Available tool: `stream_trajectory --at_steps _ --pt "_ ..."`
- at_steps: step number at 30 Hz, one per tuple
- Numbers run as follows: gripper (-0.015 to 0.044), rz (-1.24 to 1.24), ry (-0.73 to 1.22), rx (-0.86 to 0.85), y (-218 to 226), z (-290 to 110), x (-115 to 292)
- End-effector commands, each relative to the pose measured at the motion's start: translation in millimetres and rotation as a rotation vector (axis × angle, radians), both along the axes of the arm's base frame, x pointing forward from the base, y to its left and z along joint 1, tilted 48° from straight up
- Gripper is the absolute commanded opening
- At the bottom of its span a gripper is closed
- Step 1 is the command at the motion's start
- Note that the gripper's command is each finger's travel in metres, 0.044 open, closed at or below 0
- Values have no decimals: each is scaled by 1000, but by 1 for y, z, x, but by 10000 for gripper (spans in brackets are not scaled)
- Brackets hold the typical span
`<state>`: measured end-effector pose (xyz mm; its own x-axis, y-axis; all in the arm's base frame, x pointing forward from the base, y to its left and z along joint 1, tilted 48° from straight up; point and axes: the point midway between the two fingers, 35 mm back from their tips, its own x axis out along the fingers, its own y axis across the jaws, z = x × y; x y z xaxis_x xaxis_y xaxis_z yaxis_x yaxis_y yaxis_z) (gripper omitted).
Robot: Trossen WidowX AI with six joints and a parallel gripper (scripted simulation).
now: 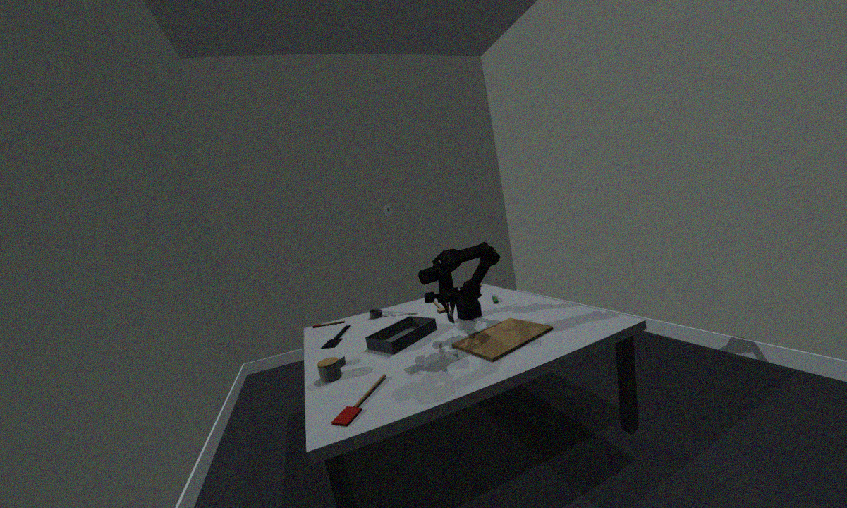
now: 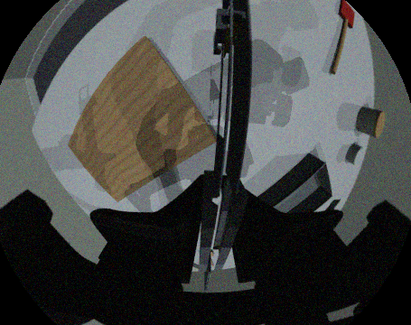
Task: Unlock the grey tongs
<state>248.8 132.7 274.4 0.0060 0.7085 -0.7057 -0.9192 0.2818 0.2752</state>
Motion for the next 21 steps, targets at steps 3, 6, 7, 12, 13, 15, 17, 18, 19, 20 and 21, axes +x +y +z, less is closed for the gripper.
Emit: stream_trajectory --at_steps 3,6,7,12,13,15,17,18,19,20,21 --pt "-150 -58 52 -31 16 10 -21" --pt "-150 -91 81 -41 24 15 -30" --pt "-150 -102 85 -44 26 17 -33" --pt "-150 -160 132 -55 37 25 -49" --pt "-150 -173 143 -56 39 26 -52" --pt "-150 -197 165 -57 42 29 -59" --pt "-150 -219 184 -52 46 33 -66" --pt "-150 -231 195 -52 48 34 -70" --pt "-150 -244 206 -52 50 36 -73" --pt "-150 -256 217 -51 51 38 -77" --pt "-150 -269 228 -51 52 39 -80"
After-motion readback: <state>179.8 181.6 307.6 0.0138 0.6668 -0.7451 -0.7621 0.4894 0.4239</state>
